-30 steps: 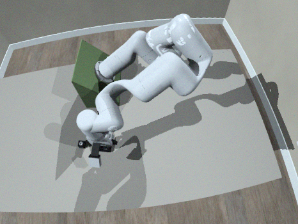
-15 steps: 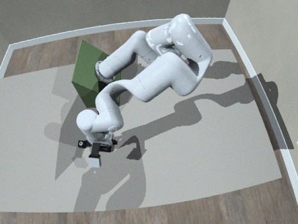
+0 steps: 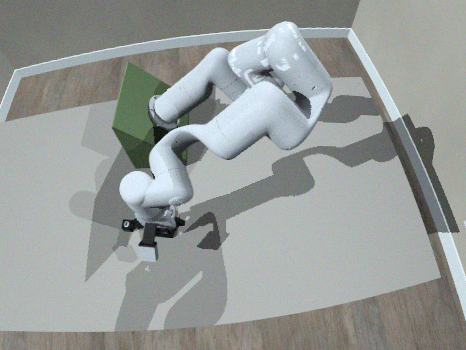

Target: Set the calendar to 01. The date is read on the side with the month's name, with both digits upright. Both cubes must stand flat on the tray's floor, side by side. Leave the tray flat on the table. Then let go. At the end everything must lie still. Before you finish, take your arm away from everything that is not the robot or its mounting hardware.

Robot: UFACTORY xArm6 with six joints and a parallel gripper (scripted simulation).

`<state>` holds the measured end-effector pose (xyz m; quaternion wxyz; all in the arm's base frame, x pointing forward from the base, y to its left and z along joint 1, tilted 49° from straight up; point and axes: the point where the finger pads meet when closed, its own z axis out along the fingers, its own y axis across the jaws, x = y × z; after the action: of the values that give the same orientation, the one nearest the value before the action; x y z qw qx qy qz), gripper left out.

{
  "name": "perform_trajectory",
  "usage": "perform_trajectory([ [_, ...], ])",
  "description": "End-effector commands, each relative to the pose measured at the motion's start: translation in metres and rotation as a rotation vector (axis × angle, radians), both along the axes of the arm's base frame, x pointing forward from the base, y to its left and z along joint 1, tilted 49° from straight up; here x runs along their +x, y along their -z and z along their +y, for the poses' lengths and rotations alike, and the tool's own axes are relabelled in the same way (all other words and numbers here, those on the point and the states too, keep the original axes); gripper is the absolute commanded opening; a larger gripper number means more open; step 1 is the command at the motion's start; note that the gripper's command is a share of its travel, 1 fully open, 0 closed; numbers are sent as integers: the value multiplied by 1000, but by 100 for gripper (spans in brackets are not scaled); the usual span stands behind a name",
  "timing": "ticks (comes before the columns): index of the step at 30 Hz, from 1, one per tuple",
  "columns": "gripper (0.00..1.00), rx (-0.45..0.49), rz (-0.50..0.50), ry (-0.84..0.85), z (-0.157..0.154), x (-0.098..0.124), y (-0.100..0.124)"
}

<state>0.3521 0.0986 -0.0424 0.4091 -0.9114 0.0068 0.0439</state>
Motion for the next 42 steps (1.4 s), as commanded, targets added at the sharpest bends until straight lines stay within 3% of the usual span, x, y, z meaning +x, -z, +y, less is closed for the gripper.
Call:
perform_trajectory([
  [1, 47, -1, -2, 1, -1, 1, 0],
  [13, 47, -1, -2, 1, -4, 1, -4],
  [27, 47, -1, -2, 1, -52, 6, -46],
  [39, 47, -1, -2, 1, -68, 8, -60],
  [40, 100, -1, -2, 1, -68, 8, -60],
  [42, 100, -1, -2, 1, -68, 8, -60],
])
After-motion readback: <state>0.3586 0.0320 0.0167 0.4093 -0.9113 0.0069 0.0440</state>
